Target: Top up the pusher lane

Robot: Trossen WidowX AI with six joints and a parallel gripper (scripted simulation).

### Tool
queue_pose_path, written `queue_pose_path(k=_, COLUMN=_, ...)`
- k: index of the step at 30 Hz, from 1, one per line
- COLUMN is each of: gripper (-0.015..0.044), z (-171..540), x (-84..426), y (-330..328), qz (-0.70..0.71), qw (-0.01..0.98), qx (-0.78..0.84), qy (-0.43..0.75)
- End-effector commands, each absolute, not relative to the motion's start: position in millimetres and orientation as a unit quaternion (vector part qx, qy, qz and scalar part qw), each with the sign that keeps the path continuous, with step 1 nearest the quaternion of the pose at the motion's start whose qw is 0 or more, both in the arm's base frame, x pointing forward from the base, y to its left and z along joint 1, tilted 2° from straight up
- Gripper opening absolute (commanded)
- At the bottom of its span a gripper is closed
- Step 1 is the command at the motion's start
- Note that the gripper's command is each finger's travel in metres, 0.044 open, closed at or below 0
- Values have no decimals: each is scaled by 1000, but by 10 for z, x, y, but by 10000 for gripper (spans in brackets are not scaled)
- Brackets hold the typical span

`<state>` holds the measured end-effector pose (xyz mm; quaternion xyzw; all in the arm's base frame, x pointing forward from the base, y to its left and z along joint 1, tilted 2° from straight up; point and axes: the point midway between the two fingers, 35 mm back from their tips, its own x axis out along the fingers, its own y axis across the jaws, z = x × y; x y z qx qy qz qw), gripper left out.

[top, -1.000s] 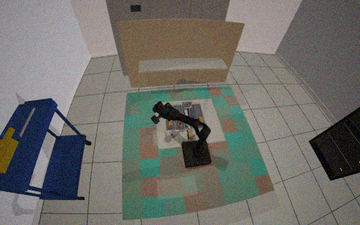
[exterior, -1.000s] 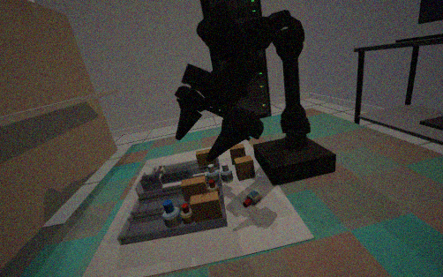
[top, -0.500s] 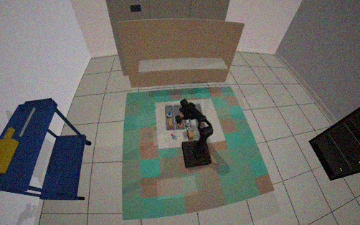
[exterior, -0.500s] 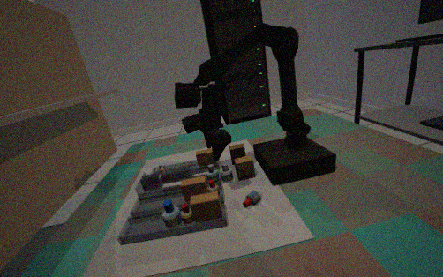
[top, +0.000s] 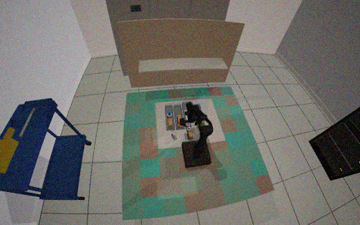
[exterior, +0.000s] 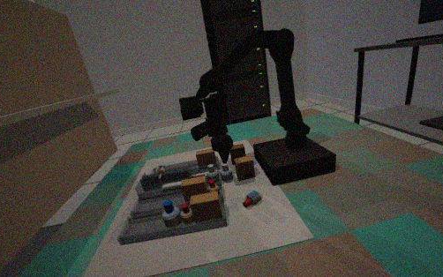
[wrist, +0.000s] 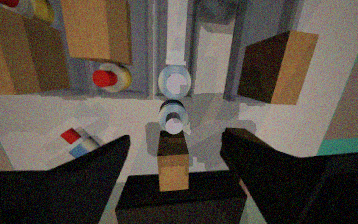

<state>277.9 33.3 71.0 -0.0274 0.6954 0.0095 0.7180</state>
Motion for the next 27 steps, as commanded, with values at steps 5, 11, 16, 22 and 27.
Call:
queue_pose_path(k=5, gripper=440, z=510, x=2777, y=339, qz=9, qw=714, qx=-24, qy=700)
queue_pose_path(k=11, gripper=440, z=359, x=2783, y=340, qz=9, qw=714, qx=-24, qy=700)
queue_pose_path(k=16, gripper=440, z=320, x=2786, y=340, qz=9, qw=714, qx=-24, qy=700)
queue_pose_path(k=22, gripper=440, z=223, x=2790, y=338, qz=9, qw=714, qx=-24, qy=700)
queue_pose_path(k=27, gripper=440, z=143, x=2790, y=336, qz=9, qw=714, qx=-24, qy=700)
